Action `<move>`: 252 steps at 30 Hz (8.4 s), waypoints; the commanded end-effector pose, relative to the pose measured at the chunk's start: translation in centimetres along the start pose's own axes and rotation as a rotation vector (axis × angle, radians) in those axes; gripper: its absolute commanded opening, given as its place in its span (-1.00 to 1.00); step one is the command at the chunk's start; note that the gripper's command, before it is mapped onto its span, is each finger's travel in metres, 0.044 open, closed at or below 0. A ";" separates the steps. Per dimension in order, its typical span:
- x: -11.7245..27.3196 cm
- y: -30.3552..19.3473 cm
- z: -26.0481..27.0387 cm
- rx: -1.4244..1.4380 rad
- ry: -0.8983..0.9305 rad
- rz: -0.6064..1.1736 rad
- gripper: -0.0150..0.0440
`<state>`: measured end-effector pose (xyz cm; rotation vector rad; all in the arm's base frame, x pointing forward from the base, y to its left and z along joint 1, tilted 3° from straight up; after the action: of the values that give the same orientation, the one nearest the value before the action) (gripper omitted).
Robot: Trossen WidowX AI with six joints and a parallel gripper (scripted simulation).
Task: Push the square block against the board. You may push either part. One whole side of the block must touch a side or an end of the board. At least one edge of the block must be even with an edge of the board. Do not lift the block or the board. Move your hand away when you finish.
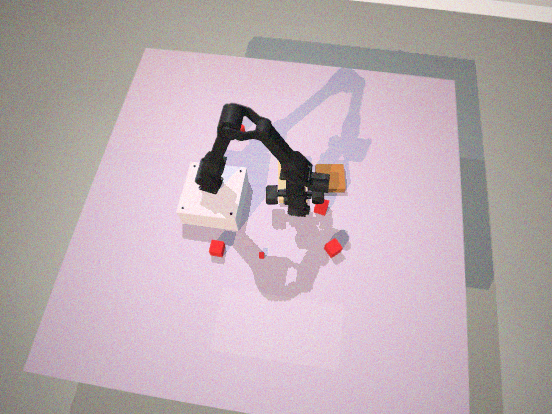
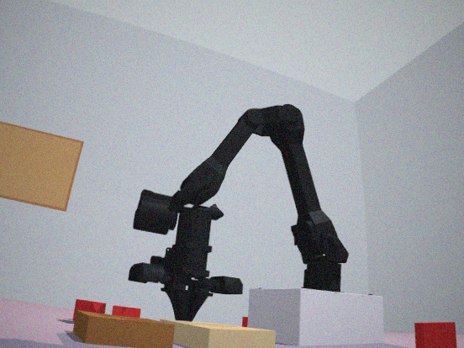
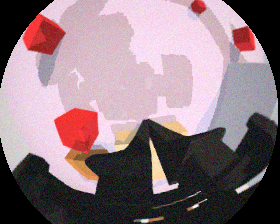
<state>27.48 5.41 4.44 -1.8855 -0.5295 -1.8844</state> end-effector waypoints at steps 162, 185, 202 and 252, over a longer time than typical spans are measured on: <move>0.1 -13.8 -1.0 1.569 0.012 0.022 -0.49; 0.1 -14.7 -4.6 1.569 0.010 0.024 -0.49; 5.6 -14.7 -5.1 1.569 0.011 0.024 -0.49; 0.1 -10.4 0.3 1.568 0.011 0.019 -0.49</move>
<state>22.01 14.26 4.83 -0.7575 -1.3815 -0.7910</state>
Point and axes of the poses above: the point midway between the two fingers, 35 mm back from their tips, its own x axis back along the fingers, its own z axis across the jaws, y = z × x, the point moved 10 cm from there along x, back along the fingers, and after that the axes turned 13 degrees about x, right-handed, at the moved point
